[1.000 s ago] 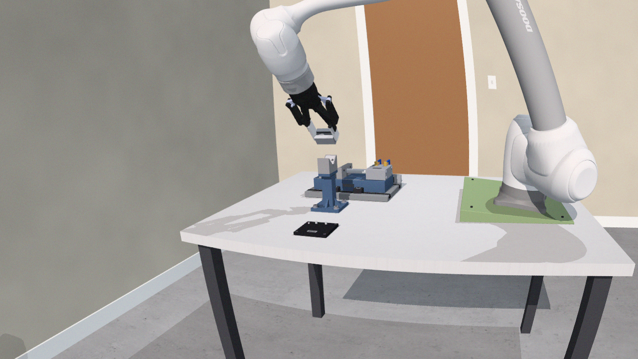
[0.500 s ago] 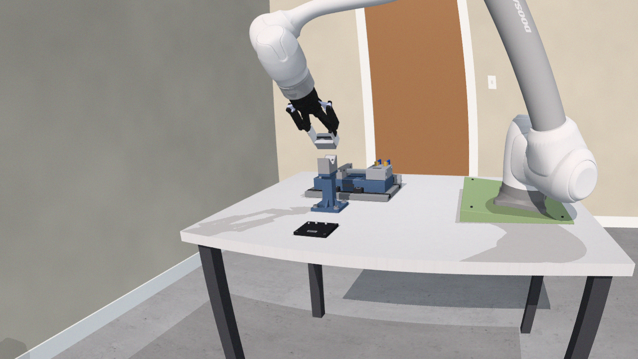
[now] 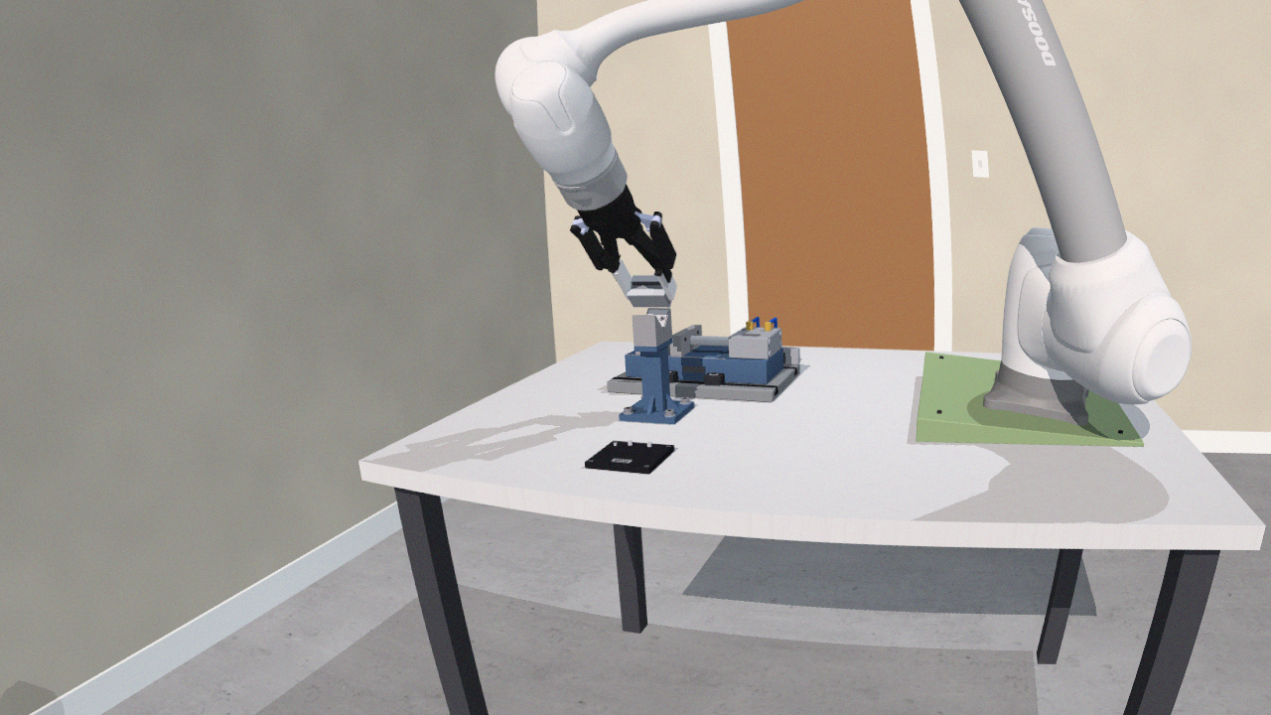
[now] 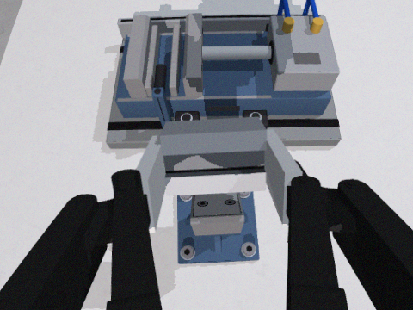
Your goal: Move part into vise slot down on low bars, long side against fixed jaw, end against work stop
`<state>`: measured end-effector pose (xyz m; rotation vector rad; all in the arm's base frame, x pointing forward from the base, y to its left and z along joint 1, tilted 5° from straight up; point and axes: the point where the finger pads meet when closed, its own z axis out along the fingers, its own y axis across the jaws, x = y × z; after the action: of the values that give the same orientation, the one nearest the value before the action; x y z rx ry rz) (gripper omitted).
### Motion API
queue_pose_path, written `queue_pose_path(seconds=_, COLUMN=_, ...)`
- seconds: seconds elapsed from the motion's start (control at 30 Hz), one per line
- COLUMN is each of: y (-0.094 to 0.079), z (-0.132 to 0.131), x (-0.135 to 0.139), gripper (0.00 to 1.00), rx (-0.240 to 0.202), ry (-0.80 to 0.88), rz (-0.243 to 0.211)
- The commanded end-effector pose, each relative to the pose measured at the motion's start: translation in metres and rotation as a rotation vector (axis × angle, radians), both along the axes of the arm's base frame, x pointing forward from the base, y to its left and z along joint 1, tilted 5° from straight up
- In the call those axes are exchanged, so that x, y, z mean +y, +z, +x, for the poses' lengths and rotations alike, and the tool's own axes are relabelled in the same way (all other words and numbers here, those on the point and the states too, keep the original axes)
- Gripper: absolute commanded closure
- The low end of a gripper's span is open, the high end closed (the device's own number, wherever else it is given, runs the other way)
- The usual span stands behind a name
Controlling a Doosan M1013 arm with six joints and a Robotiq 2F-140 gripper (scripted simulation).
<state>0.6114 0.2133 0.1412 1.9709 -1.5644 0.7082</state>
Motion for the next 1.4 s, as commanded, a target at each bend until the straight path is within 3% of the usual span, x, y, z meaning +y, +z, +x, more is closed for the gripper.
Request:
queue_pose_path(seconds=0.0, y=-0.003, z=0.0, x=0.0, gripper=1.0, rx=0.0, ry=0.0, rz=0.0)
queue_pose_path(seconds=1.37, y=-0.03, z=-0.002, x=0.0, gripper=1.0, rx=0.0, ry=0.0, rz=0.0)
